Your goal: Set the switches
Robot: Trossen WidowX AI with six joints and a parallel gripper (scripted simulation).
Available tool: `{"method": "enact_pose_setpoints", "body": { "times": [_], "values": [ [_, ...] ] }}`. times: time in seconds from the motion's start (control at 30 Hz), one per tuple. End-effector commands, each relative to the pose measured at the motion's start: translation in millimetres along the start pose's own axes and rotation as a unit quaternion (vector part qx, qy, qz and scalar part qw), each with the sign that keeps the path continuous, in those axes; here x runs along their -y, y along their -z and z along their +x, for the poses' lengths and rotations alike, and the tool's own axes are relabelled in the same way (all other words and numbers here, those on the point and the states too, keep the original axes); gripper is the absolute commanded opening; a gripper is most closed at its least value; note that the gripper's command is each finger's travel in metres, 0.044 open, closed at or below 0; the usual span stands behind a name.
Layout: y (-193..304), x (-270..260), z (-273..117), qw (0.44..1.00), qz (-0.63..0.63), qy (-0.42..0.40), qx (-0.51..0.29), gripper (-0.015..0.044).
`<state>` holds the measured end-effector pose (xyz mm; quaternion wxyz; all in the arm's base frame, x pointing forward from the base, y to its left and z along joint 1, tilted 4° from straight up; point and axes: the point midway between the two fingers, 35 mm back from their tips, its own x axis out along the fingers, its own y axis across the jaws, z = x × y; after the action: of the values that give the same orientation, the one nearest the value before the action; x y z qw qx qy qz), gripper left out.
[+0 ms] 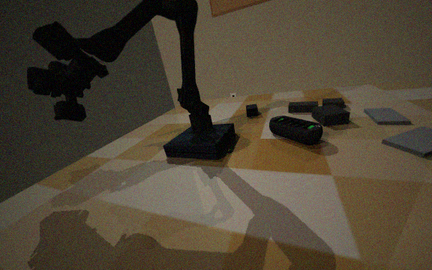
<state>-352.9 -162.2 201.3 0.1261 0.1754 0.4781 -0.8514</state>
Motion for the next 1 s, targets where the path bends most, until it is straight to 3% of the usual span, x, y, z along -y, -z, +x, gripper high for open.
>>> {"method": "enact_pose_setpoints", "body": {
  "times": [0.0, 0.13, 0.47, 0.97],
  "values": [
    [0.0, 0.0, 0.0, 1.0, 0.0, 0.0, 0.0, 0.0374],
    [-5.6, -6.3, -1.8, 1.0, 0.0, -0.01, 0.006, 0.0269],
    [-76.8, -101.8, -49.6, 0.986, -0.014, -0.149, 0.078, 0.0006],
    [-131.3, -229.9, -175.3, 0.932, -0.071, -0.31, 0.173, 0.0]
  ]
}}
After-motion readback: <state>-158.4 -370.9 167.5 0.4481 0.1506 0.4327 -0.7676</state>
